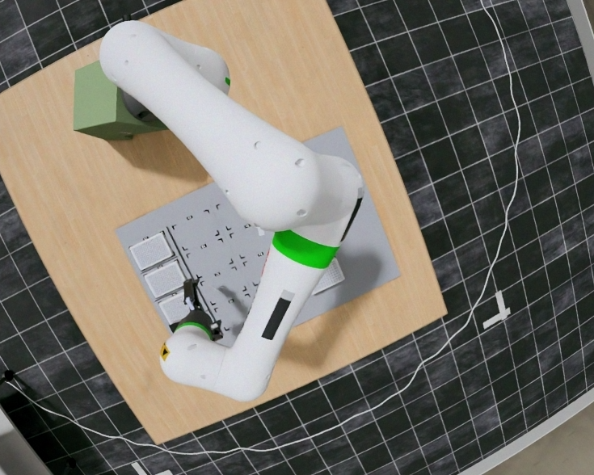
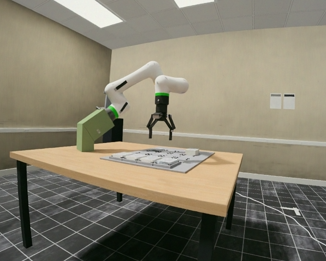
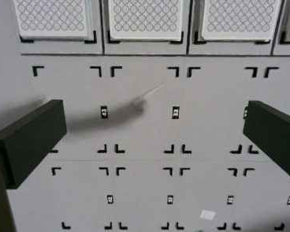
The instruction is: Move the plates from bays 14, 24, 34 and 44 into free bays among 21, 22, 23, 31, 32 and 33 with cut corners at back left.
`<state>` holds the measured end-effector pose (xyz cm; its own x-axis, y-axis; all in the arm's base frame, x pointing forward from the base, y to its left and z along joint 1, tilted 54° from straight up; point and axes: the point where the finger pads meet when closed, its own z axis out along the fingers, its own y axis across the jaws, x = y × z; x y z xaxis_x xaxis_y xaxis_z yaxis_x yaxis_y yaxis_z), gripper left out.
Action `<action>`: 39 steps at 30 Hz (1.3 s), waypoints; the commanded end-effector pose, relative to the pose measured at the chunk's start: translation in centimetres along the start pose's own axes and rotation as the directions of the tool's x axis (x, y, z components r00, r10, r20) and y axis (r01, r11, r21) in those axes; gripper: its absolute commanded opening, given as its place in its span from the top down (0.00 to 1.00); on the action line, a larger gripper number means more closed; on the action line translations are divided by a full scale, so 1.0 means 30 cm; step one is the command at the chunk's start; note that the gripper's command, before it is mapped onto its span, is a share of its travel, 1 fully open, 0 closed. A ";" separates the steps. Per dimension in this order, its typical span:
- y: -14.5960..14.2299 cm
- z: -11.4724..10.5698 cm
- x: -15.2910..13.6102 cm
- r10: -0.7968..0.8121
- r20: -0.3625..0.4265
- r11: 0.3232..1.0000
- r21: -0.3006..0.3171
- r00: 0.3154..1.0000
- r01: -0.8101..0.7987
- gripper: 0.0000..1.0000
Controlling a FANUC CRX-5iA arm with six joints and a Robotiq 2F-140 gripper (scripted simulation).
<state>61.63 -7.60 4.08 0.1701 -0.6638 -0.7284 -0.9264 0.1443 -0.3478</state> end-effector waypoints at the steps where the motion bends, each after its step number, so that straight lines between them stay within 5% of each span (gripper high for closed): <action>1: -0.001 -0.004 0.002 0.000 -0.001 1.000 0.001 1.000 0.000 0.00; 12: -0.001 -0.005 0.015 0.000 -0.001 1.000 0.001 1.000 0.000 0.00; 39: -0.001 -0.035 0.347 0.000 -0.002 1.000 0.001 1.000 0.000 0.00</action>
<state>62.95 -14.55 -2.39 0.1698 -0.6639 -0.7283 -0.9263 0.1446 -0.3478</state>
